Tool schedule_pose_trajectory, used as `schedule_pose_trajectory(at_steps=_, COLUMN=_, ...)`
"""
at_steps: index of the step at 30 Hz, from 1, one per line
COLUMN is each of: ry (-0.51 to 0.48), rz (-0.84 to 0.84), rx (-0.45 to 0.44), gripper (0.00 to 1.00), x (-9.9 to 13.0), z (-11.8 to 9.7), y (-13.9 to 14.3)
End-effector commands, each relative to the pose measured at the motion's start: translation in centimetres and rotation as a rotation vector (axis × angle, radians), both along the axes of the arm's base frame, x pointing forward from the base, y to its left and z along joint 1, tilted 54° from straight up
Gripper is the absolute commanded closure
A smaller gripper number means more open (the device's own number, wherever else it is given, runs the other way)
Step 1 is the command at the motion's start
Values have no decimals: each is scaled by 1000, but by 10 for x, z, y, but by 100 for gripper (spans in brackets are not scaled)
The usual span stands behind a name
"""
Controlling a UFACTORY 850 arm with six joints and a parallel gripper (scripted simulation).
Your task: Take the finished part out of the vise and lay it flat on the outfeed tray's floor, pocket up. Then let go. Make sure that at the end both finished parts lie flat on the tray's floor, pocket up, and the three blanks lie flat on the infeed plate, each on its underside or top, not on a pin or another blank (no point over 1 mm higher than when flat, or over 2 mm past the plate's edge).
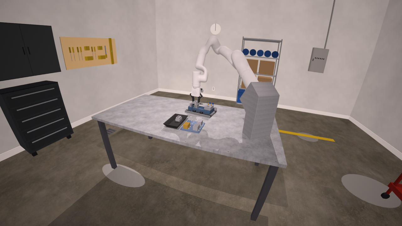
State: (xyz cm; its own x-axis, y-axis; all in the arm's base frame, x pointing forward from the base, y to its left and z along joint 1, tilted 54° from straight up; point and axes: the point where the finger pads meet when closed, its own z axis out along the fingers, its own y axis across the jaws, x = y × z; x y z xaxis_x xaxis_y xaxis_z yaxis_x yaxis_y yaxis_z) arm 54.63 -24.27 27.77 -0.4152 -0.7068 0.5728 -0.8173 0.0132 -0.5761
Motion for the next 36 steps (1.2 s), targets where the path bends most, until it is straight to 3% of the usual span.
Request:
schedule_pose_trajectory(at_steps=1, ry=-1, rz=0, rx=0, gripper=31, x=1, z=0, y=0)
schedule_pose_trajectory(at_steps=24, ry=-1, rz=0, rx=0, gripper=31, x=1, z=0, y=-1)
schedule_pose_trajectory(at_steps=25, ry=-1, rz=0, rx=0, gripper=100, x=1, z=0, y=-1)
schedule_pose_trajectory(at_steps=36, ry=-1, rz=0, rx=0, gripper=100, x=1, z=0, y=-1)
